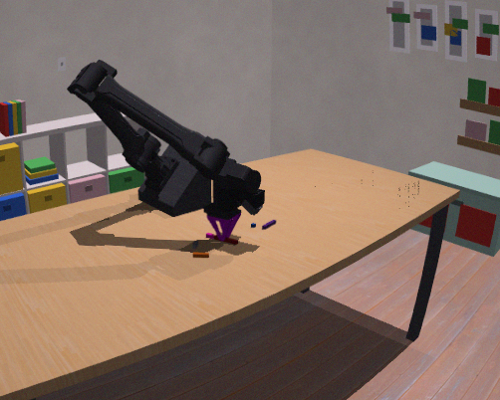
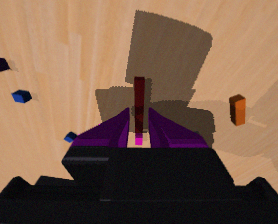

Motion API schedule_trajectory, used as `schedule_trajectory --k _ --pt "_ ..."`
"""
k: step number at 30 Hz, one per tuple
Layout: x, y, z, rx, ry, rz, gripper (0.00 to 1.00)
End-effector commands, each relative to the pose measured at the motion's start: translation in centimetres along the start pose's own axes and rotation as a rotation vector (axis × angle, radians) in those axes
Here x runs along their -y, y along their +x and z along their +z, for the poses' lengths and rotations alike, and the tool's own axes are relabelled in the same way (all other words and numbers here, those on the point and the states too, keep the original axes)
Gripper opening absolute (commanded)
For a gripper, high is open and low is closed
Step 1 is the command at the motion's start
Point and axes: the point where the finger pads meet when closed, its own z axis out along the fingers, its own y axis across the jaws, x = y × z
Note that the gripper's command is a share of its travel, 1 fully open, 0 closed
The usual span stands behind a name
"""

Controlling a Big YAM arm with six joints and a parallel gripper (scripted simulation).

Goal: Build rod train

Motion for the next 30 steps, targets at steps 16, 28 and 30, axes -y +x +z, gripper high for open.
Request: schedule_trajectory --k 16,28,30 --pt "0.8 -1.9 -9.6 0.061 0.005 0.031 0.23" --pt "0.5 -1.7 -10.8 0.053 0.005 0.023 1.0" --pt "0.5 -1.5 -10.6 0.046 0.004 0.023 1.0"
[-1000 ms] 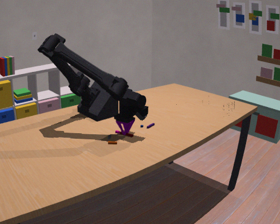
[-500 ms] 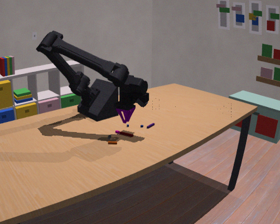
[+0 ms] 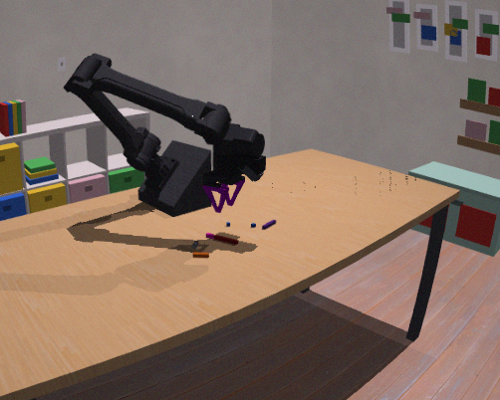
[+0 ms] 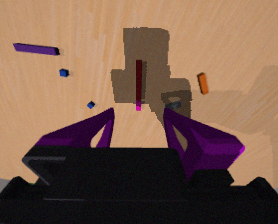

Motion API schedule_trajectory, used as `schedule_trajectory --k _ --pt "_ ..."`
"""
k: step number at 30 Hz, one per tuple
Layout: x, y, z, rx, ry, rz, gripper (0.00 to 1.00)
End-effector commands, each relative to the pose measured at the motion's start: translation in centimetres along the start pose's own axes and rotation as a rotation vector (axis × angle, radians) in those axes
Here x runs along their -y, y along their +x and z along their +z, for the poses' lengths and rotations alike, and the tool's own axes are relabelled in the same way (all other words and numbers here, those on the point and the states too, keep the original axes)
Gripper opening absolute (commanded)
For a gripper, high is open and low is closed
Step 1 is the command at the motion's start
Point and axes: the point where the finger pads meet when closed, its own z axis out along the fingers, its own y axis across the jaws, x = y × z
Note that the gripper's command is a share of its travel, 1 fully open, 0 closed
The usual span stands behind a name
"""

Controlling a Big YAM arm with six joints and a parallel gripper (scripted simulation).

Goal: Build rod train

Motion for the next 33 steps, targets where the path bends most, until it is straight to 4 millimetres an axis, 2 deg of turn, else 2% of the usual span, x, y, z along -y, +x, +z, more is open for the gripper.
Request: schedule_trajectory --k 1,28,29,31,33 --pt "0.6 -1.4 -1.9 0.044 0.0 0.028 1.0" --pt "0.6 -1.4 -1.9 0.044 0.0 0.024 1.0" --pt "0.5 -1.3 -1.8 0.042 0.0 0.009 1.0" --pt "-0.1 -0.3 -0.2 0.022 -0.001 -0.053 1.0" --pt "-0.3 0.1 1.1 0.002 -0.004 -0.182 1.0"
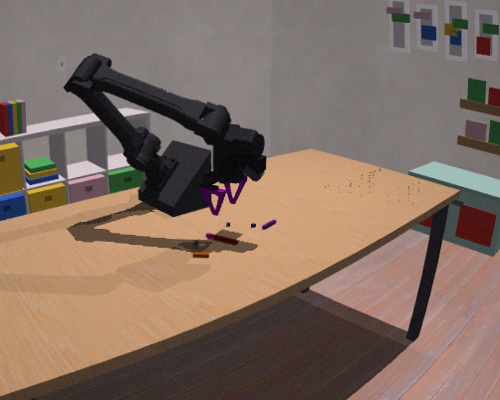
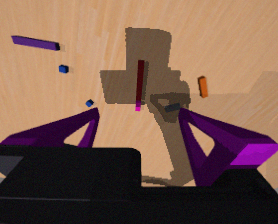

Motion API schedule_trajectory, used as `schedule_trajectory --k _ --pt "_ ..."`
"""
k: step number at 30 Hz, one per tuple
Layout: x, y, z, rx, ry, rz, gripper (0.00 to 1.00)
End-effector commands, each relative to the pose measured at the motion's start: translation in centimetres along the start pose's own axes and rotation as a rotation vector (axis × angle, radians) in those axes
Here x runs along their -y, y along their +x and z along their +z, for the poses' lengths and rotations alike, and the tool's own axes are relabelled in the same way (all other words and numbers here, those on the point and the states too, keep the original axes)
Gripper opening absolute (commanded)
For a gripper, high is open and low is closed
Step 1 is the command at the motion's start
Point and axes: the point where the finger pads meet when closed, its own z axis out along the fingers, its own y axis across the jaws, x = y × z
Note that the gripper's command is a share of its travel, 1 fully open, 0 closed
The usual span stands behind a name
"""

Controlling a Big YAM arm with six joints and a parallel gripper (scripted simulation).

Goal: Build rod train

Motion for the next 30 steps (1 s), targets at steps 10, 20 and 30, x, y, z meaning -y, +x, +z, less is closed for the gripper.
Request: schedule_trajectory --k 10,20,30 --pt "-0.5 0.4 1.8 0.001 -0.002 -0.334 1.0" --pt "-0.3 -0.3 1.2 0.025 0.008 -0.385 1.0" --pt "-0.3 -0.3 1.2 0.025 0.008 -0.385 1.0"
